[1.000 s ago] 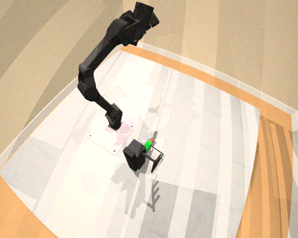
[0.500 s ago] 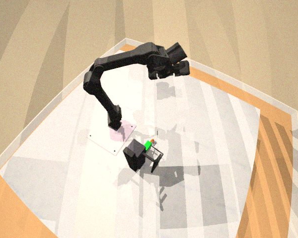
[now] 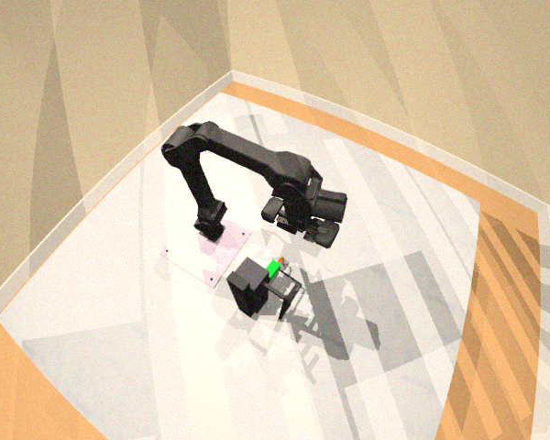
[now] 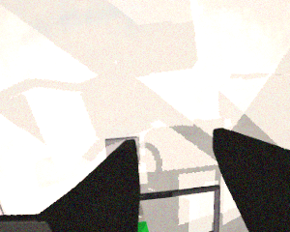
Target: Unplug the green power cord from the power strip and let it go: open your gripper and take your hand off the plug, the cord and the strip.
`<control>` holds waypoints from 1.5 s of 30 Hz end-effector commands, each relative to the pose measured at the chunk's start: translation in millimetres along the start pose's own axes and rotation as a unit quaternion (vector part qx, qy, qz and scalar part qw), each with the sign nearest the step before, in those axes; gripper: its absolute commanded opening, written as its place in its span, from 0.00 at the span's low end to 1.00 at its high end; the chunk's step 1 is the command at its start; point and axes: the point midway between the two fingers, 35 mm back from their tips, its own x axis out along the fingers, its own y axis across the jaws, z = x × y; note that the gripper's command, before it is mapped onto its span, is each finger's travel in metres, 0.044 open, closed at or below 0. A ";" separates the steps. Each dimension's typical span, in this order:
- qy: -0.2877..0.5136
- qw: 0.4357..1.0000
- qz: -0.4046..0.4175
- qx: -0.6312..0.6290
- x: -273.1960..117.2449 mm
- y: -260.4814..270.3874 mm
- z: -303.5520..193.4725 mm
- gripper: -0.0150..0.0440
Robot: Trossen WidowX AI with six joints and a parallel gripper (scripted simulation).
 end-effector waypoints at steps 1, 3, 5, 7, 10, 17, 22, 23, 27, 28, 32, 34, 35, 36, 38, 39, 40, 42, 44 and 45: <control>0.057 0.996 0.052 0.035 18.8 17.1 -49.0 0.53; 0.067 0.995 0.063 0.042 21.7 21.4 -58.4 0.53; 0.067 0.995 0.063 0.042 21.7 21.4 -58.4 0.53; 0.067 0.995 0.063 0.042 22.0 20.8 -57.3 0.53; 0.067 0.995 0.063 0.042 21.8 20.8 -58.9 0.53; 0.068 0.995 0.063 0.042 20.3 21.2 -69.5 0.53; 0.068 0.995 0.063 0.042 19.2 21.8 -77.8 0.53; 0.068 0.995 0.063 0.042 18.9 21.9 -79.4 0.53; 0.069 0.995 0.063 0.042 18.0 22.6 -86.0 0.53; 0.069 0.995 0.063 0.042 17.7 22.8 -87.6 0.53; 0.069 0.995 0.063 0.042 16.7 23.8 -94.2 0.53; 0.069 0.995 0.063 0.042 16.3 24.3 -97.2 0.53; 0.069 0.995 0.063 0.042 16.1 24.4 -98.0 0.53; 0.069 0.995 0.063 0.042 16.1 24.5 -98.3 0.53; 0.069 0.995 0.063 0.042 16.8 24.5 -98.4 0.53; 0.069 0.995 0.063 0.042 17.6 24.6 -98.5 0.53; 0.069 0.995 0.063 0.042 18.5 24.7 -98.6 0.53; 0.069 0.995 0.063 0.042 20.9 25.0 -98.9 0.53; 0.069 0.995 0.063 0.042 24.0 25.4 -99.3 0.53; 0.069 0.995 0.063 0.042 25.6 25.7 -99.5 0.53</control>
